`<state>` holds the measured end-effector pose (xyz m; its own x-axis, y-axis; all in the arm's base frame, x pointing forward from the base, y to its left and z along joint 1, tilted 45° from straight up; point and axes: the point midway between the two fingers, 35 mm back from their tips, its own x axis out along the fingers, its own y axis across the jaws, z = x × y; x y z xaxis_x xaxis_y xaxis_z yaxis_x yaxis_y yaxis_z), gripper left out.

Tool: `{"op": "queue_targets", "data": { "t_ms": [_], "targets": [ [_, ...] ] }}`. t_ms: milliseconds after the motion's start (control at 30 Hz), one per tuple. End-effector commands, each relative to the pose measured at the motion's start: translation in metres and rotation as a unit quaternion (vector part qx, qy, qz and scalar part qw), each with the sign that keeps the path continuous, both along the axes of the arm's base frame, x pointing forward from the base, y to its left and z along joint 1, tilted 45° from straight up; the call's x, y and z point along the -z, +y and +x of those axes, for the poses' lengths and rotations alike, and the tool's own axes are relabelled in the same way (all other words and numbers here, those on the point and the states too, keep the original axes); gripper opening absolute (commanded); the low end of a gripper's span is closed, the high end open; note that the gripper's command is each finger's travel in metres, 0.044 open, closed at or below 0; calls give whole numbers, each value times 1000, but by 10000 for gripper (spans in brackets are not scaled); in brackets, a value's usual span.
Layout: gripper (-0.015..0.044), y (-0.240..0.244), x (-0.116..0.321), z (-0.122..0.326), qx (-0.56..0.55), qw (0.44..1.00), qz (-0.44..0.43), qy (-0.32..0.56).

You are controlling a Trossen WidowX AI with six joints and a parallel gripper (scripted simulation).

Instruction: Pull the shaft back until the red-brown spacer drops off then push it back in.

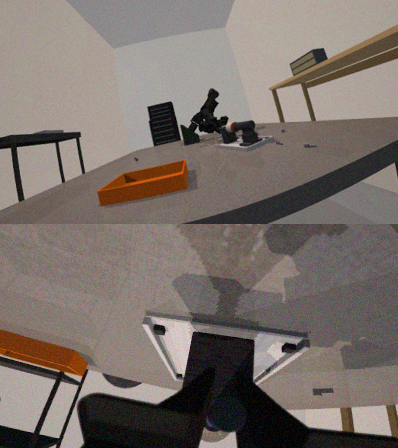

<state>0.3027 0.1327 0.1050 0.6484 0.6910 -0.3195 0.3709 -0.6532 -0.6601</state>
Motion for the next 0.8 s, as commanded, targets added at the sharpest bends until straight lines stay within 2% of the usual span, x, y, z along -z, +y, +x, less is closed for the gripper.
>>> {"op": "queue_targets", "data": {
  "t_ms": [0,767],
  "targets": [
    [0,0,0,-1,-1,1000,0,-2],
    [0,-1,0,-3,-1,1000,0,-2]
  ]
}}
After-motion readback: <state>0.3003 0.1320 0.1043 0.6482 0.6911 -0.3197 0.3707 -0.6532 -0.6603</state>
